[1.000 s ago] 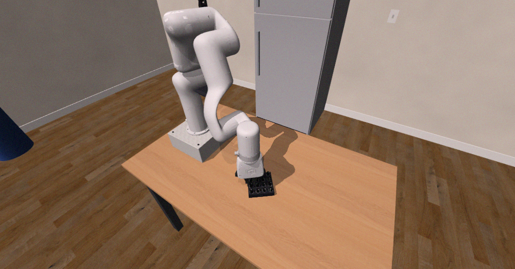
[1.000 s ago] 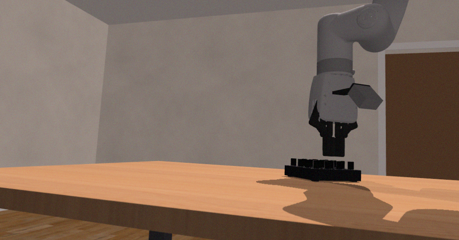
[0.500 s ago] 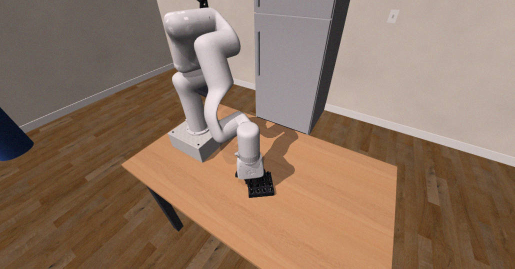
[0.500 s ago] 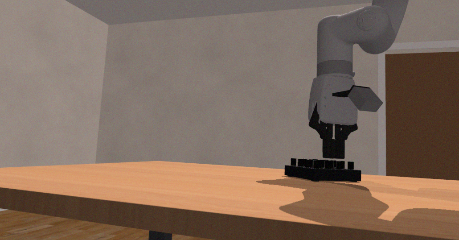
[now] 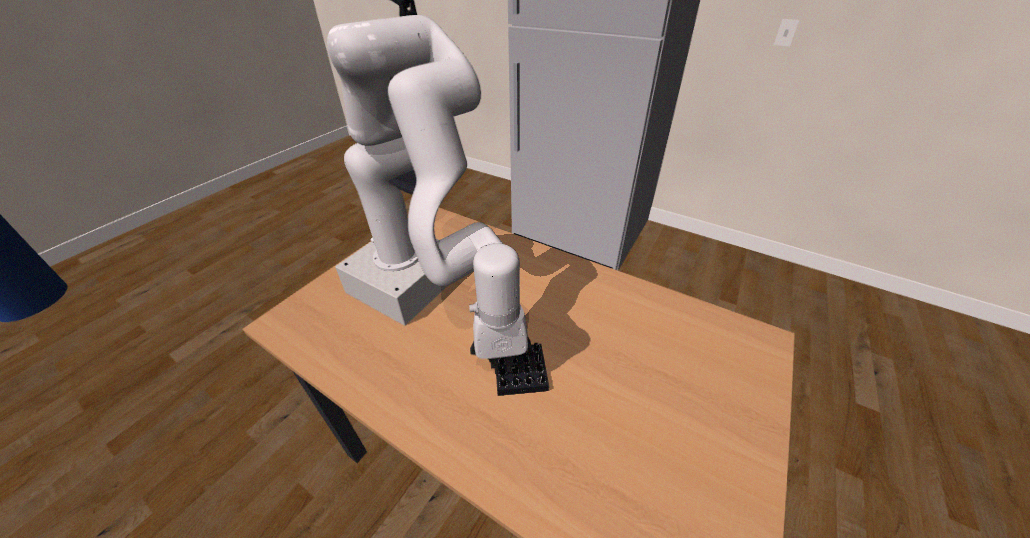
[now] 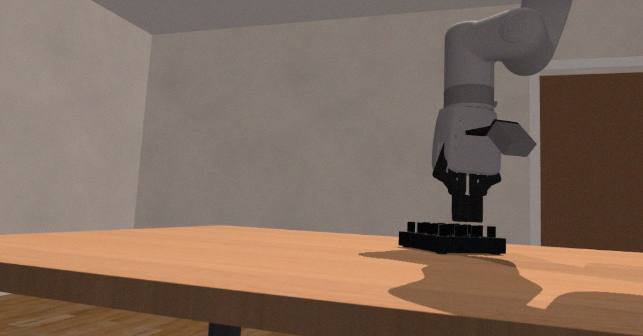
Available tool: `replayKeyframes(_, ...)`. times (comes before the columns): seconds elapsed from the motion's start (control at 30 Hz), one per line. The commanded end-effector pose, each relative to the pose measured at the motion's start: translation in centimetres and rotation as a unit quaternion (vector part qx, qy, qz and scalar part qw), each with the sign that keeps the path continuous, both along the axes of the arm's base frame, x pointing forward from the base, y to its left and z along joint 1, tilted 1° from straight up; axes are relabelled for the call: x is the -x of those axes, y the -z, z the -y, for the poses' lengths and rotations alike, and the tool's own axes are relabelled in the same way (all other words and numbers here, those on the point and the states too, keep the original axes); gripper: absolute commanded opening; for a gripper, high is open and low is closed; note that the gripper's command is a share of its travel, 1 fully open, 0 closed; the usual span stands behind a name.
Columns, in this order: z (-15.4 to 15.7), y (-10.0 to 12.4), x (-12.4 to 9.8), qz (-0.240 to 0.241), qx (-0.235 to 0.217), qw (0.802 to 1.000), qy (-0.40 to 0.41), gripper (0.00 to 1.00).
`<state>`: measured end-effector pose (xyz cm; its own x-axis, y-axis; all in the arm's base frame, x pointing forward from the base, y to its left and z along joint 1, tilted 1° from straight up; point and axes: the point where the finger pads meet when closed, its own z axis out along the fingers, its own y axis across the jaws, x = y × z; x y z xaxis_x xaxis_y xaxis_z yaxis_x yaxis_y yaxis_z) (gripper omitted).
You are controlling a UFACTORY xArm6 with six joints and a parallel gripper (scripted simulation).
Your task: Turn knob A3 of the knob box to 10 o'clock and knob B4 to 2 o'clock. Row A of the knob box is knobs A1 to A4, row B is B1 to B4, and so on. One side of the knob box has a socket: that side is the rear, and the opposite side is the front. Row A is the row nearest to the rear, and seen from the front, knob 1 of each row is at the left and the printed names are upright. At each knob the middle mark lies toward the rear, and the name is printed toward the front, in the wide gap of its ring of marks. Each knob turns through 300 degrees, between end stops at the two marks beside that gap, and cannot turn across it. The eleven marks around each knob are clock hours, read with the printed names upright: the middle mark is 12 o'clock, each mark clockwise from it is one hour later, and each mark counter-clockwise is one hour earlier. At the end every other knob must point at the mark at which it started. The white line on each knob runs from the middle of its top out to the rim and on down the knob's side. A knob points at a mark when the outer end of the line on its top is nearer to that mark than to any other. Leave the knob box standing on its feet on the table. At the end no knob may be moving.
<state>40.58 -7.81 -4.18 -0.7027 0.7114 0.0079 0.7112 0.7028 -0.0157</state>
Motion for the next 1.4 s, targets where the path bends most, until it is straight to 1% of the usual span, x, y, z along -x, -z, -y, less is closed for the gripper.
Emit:
replayKeyframes(0.0,0.0,-0.1,-0.2,0.002,0.000,1.000,0.000,0.19)
replayKeyframes(0.77,0.0,-0.1,-0.2,0.002,0.000,1.000,0.000,0.19)
replayKeyframes(1.37,0.0,0.9,-0.1,0.002,0.000,1.000,0.000,0.19)
